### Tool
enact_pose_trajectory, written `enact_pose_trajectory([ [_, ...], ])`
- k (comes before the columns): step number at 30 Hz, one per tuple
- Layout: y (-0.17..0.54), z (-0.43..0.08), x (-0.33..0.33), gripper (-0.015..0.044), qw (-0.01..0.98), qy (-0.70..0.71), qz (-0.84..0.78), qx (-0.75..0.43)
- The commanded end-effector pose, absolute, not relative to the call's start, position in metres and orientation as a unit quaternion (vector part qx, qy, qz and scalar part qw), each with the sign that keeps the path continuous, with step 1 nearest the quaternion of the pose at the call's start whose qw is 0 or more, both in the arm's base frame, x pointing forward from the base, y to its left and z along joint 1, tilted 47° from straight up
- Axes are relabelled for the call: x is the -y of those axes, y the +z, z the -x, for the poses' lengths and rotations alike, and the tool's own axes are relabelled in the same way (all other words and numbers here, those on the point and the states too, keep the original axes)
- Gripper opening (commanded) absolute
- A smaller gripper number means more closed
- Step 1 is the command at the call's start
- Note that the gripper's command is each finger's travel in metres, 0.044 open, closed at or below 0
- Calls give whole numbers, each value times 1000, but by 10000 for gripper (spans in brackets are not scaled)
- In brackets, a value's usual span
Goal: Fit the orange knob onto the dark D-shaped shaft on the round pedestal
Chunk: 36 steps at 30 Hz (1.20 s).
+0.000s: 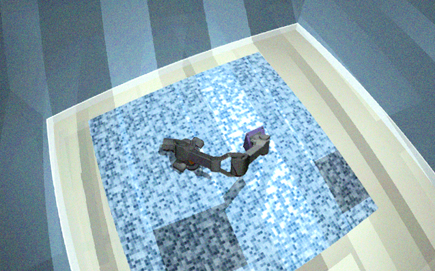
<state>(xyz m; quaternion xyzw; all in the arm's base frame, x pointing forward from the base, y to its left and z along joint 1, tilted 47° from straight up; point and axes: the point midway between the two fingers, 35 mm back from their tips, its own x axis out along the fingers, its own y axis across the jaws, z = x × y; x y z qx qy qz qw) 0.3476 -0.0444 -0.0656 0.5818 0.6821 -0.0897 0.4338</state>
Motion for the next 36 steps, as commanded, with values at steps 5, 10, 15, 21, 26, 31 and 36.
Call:
enact_pose_trajectory([
  [5,-65,-348,45,236,434,-90,-582,-682],
  [10,-65,-348,45,368,434,-90,-582,-682],
  [15,-65,-348,45,440,434,-90,-582,-682],
  [21,-59,-348,52,440,434,-90,-582,-682],
  [26,-7,-344,107,440,435,-92,-581,-682],
  [31,-1,-345,116,440,435,-92,-581,-682],
  [36,-1,-346,116,440,435,-92,-581,-682],
])
